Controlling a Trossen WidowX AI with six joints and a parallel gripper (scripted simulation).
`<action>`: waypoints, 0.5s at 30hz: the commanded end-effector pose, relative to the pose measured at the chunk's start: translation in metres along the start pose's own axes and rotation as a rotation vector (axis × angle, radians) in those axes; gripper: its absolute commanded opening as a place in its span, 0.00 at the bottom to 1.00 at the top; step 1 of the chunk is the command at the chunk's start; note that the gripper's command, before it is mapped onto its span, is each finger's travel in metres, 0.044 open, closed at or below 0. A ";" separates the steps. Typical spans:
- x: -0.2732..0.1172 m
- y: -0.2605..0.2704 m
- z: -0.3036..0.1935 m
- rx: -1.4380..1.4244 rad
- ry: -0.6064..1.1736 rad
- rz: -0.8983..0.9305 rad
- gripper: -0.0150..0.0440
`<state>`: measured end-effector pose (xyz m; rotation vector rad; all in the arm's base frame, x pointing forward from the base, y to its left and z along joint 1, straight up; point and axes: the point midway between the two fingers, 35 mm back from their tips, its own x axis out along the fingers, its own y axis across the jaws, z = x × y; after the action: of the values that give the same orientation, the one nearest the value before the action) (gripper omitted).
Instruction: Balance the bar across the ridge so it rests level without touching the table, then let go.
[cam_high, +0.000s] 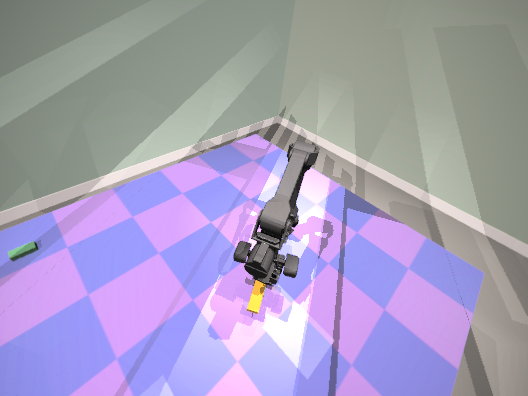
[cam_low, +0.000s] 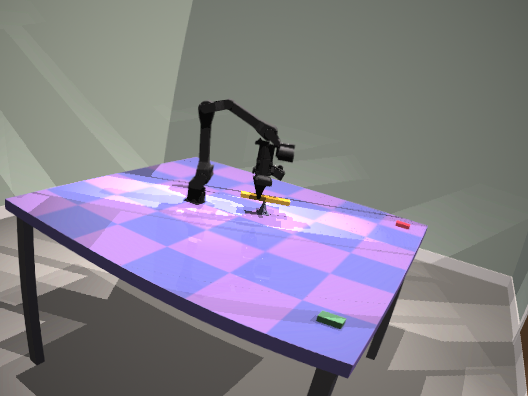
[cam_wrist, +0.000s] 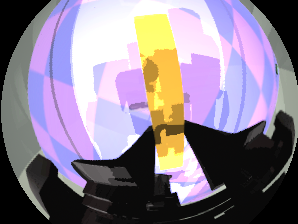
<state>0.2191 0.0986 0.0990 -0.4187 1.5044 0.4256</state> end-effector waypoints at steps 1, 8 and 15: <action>0.001 0.000 0.000 -0.001 0.000 -0.001 0.25; 0.001 0.000 0.000 -0.001 0.000 -0.001 0.25; 0.002 0.000 0.000 -0.001 0.000 -0.001 0.25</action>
<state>0.2192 0.0986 0.0978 -0.4188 1.5044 0.4256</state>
